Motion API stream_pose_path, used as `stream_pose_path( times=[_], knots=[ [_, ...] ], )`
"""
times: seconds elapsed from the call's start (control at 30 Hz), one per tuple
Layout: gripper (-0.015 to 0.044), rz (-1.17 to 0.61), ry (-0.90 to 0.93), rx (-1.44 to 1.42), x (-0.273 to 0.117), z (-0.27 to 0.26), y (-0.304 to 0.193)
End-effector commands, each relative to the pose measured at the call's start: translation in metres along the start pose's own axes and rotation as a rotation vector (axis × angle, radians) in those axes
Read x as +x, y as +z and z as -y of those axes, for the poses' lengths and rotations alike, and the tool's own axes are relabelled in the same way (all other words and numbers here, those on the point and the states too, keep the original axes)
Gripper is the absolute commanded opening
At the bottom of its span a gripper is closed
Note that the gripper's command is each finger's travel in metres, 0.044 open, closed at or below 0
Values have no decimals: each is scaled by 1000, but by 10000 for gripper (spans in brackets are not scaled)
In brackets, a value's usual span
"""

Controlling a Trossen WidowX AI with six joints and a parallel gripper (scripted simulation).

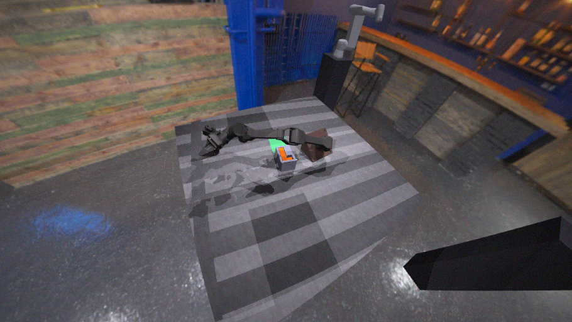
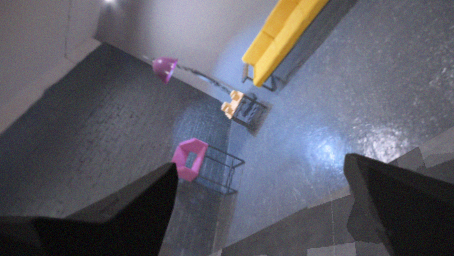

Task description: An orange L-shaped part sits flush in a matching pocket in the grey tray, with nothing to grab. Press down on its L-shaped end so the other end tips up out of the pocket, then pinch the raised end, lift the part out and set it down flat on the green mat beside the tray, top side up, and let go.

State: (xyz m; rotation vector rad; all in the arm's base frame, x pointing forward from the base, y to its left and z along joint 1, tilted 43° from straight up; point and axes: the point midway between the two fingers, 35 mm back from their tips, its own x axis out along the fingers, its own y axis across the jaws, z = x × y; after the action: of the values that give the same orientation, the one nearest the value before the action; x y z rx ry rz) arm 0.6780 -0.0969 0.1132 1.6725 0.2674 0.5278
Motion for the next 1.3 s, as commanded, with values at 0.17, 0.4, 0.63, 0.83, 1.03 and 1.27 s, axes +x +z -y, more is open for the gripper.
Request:
stream_pose_path(
  times=[0.17, 0.4, 0.63, 0.83, 1.03, 1.27],
  knots=[
    [242, 62, -220, -98, -12, 12, 9],
    [180, -35, -691, -266, -82, 35, -23],
    [180, -146, -843, -306, -120, 38, -52],
    [180, -282, -960, -327, -158, 36, -86],
    [180, -466, -1057, -333, -204, 27, -131],
    [180, -730, -1111, -310, -263, 4, -195]
  ],
)
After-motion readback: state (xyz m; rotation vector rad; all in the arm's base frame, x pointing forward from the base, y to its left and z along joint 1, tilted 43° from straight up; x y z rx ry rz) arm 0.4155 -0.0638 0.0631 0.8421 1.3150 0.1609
